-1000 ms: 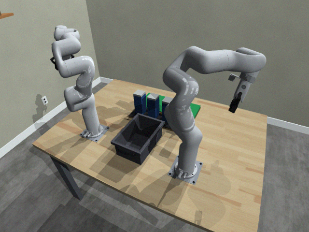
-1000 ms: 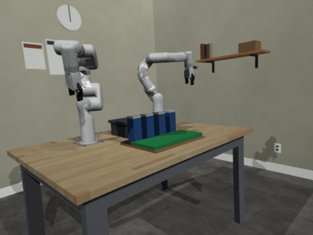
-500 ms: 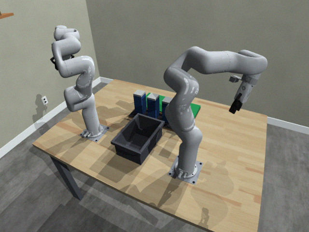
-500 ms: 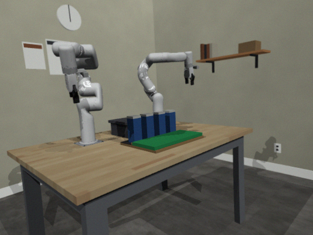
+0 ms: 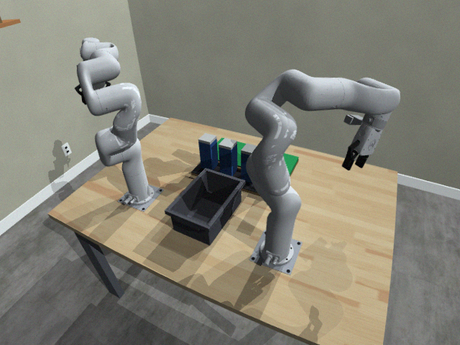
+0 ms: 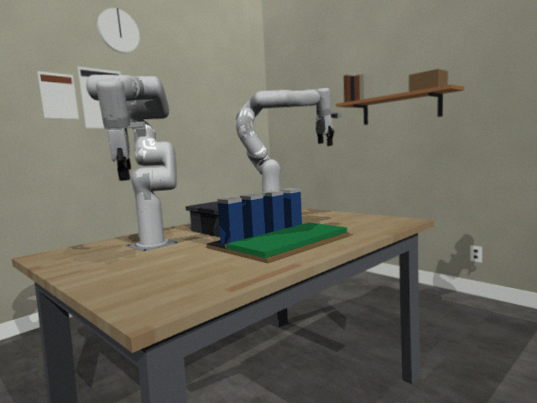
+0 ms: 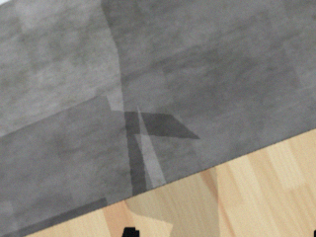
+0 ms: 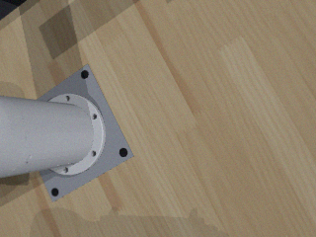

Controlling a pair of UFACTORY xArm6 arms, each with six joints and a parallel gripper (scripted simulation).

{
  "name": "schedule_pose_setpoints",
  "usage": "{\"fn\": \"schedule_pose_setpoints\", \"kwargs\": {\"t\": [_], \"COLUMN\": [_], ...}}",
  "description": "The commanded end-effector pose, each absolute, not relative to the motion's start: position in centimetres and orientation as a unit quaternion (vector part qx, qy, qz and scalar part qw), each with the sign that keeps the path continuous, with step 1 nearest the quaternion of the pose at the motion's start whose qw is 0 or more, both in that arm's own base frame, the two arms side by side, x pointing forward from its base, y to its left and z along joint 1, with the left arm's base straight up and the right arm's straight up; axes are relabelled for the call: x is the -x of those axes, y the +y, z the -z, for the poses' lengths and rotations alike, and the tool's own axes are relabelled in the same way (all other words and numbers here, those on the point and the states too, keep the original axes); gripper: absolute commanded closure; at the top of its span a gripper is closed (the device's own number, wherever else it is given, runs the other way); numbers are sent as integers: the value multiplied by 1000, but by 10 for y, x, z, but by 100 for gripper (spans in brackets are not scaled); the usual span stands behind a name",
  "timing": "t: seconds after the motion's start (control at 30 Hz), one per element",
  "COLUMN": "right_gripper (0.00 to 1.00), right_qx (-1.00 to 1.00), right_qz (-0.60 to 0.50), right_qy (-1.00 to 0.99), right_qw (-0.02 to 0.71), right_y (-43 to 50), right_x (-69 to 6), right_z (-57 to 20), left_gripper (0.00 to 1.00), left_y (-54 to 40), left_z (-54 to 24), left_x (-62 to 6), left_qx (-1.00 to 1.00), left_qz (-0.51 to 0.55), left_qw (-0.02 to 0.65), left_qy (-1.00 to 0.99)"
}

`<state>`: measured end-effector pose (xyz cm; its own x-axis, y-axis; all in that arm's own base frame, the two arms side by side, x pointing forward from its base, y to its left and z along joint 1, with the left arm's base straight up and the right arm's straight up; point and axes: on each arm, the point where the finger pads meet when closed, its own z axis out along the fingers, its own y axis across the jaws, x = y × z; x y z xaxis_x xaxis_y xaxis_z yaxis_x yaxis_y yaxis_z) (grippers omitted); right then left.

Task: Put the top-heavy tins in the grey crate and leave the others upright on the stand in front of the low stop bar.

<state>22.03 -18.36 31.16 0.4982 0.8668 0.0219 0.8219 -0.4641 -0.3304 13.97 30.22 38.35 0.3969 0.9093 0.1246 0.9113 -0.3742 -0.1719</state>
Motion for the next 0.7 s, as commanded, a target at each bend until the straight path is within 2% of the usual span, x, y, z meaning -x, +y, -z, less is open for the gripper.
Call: {"fn": "schedule_pose_setpoints", "kwargs": {"t": [0.0, 0.67], "right_gripper": [0, 0], "right_qx": [871, 940], "right_qz": [-76, -77], "right_qy": [-464, -314], "right_qw": [141, 107], "right_y": [-189, -209], "right_x": [-223, -233], "right_z": [-310, -297], "left_gripper": [0, 0], "left_y": [303, 303], "left_z": [-385, -385], "left_x": [-140, -140], "left_qx": [829, 829], "left_qz": [6, 6], "left_qw": [108, 108], "left_qy": [-549, -549]}}
